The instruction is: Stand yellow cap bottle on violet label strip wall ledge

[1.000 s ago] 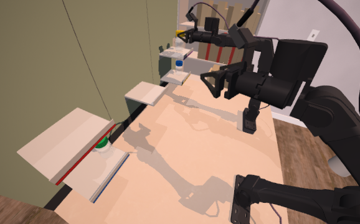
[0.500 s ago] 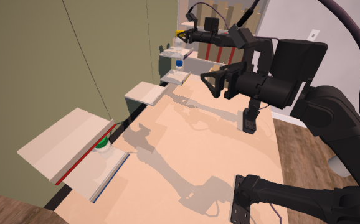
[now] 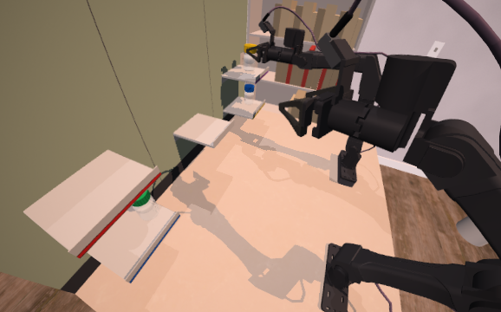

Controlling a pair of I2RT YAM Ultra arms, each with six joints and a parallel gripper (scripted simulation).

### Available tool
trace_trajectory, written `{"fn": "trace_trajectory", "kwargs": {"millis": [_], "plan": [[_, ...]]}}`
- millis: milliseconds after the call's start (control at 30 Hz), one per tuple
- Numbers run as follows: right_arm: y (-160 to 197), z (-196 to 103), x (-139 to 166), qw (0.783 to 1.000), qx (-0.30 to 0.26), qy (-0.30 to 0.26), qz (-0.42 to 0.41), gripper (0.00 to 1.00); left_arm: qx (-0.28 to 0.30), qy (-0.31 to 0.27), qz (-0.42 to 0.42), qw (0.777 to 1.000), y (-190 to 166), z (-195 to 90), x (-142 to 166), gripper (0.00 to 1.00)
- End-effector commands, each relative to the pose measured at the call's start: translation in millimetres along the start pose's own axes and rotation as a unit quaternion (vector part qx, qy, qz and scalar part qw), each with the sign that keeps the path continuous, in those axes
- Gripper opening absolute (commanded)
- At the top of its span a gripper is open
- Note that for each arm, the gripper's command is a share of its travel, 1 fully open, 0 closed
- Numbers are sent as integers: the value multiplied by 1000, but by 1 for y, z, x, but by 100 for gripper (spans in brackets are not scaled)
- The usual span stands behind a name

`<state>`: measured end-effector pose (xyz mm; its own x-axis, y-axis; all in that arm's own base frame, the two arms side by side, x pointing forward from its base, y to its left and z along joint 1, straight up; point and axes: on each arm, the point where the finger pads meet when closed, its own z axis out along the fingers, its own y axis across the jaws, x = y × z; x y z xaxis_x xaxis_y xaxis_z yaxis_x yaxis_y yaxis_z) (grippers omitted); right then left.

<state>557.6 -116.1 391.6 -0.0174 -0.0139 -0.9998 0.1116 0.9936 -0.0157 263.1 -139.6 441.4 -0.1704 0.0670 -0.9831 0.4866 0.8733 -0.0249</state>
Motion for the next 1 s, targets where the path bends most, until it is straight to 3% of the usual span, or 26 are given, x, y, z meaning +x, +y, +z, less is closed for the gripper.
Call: {"fn": "trace_trajectory", "kwargs": {"millis": [0, 600, 967], "plan": [[7, -9, -36, 999, -3, -48, -6, 50, -2, -26, 1, 1000, 1, -6, -13, 89], [7, -10, -42, 998, -2, -61, -7, 50, -2, -26, 1, 1000, 1, -6, -13, 89], [8, -9, -14, 999, -2, -54, -4, 50, -2, -26, 1, 1000, 1, -6, -13, 89]]}}
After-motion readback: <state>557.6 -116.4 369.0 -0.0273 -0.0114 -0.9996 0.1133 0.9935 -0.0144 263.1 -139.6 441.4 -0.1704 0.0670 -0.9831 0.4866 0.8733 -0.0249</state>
